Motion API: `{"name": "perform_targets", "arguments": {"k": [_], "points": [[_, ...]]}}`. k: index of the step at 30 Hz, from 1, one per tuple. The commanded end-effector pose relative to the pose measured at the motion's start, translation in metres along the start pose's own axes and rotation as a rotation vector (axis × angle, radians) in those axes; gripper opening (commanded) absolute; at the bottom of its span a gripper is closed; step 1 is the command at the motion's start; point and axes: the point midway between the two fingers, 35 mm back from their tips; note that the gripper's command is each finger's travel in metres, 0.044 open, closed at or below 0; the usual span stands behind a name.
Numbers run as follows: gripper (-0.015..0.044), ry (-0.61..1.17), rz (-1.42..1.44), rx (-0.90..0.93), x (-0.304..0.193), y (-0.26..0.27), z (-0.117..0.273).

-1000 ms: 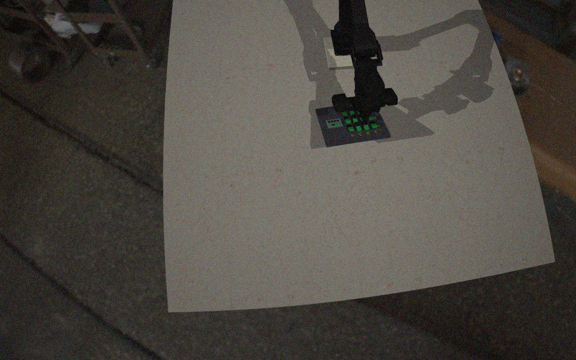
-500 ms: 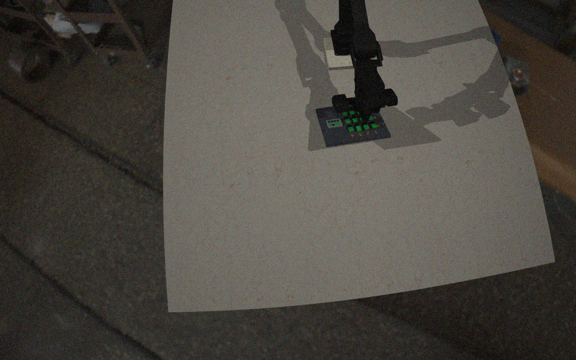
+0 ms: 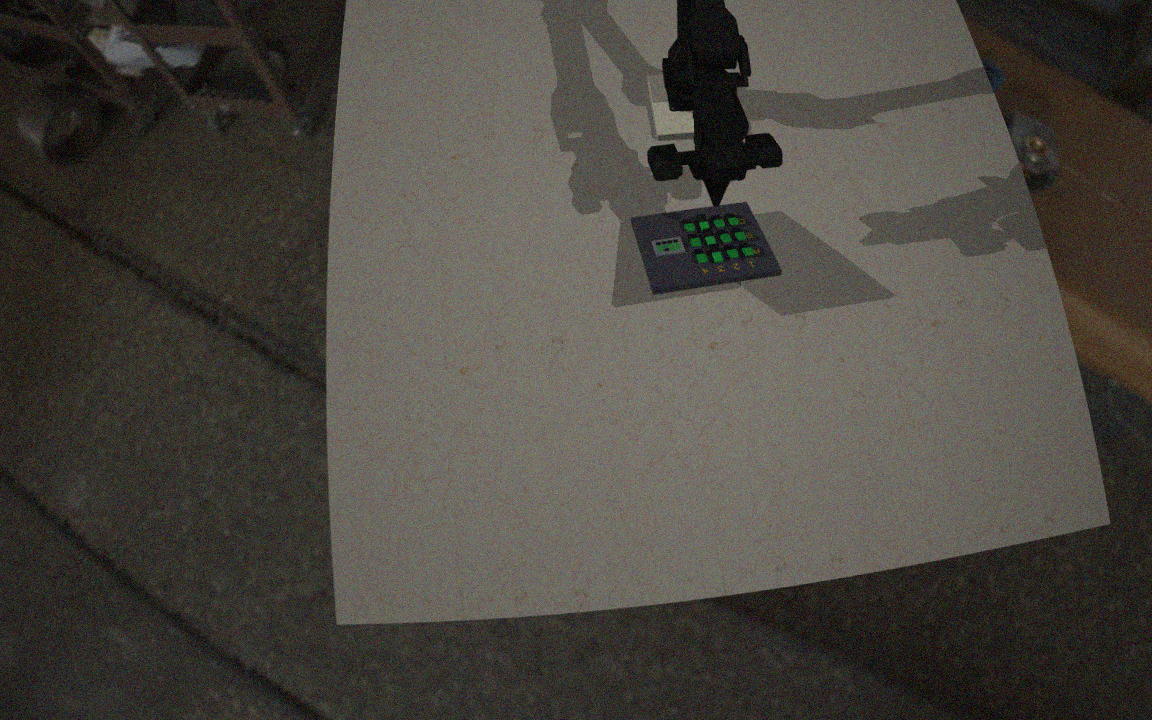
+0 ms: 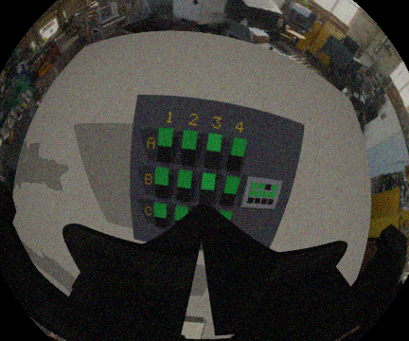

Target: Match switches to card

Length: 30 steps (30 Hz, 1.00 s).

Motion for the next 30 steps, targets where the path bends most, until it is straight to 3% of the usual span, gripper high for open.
{"name": "perform_targets", "arguments": {"k": [1, 4, 8, 30], "points": [[0.0000, 0.012, 0.001, 0.003, -0.020, -0.004, -0.002], [0.0000, 0.009, 0.001, 0.003, -0.020, -0.004, -0.005], [0.0000, -0.015, 0.001, -0.001, -0.021, -0.004, -0.037], [0.0000, -0.016, 0.001, -0.001, -0.022, -0.004, -0.060]]}}
Point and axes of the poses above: the point midway between the two fingers, 35 mm back from their tips, its own z axis back along the fingers, its own y axis across the jaws, x = y × z, and after that the axes turned 9 degrees about z, right-handed
